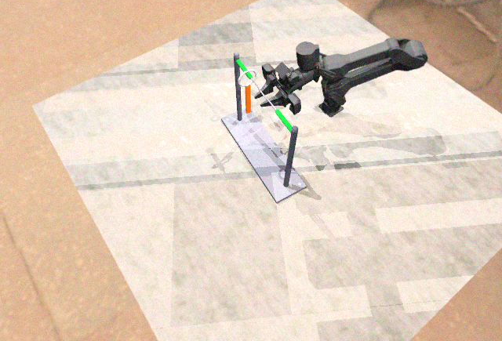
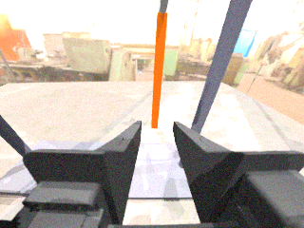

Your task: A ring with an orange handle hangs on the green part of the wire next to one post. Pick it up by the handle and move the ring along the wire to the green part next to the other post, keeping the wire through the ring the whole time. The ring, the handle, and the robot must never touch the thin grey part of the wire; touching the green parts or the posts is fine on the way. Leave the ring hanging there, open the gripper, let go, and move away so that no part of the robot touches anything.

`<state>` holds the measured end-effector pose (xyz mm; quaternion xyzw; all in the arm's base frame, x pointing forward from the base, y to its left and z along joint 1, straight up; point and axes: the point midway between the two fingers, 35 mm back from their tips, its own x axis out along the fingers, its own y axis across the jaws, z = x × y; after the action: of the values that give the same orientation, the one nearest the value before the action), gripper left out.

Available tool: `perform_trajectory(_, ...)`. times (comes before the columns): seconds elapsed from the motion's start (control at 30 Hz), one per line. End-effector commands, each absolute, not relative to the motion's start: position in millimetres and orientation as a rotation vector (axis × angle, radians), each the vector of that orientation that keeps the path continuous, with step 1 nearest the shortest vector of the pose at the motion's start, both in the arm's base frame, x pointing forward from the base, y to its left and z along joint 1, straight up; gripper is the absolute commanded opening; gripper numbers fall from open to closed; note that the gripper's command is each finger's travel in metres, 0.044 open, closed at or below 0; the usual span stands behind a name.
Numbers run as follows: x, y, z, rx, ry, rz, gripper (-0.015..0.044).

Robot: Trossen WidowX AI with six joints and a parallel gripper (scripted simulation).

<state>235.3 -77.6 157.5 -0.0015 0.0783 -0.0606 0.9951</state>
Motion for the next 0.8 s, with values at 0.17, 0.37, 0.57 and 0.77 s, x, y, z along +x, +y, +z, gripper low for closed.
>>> perform_trajectory(0.17,243.4,-79.4,156.0,0.003,0.161,-0.124,0.016)
perform_trajectory(0.37,251.6,-81.4,156.6,0.003,0.16,-0.124,0.016)
perform_trajectory(0.57,260.0,-83.1,156.5,0.003,0.16,-0.124,0.016)
perform_trajectory(0.77,268.6,-84.5,155.7,0.003,0.159,-0.124,0.016)
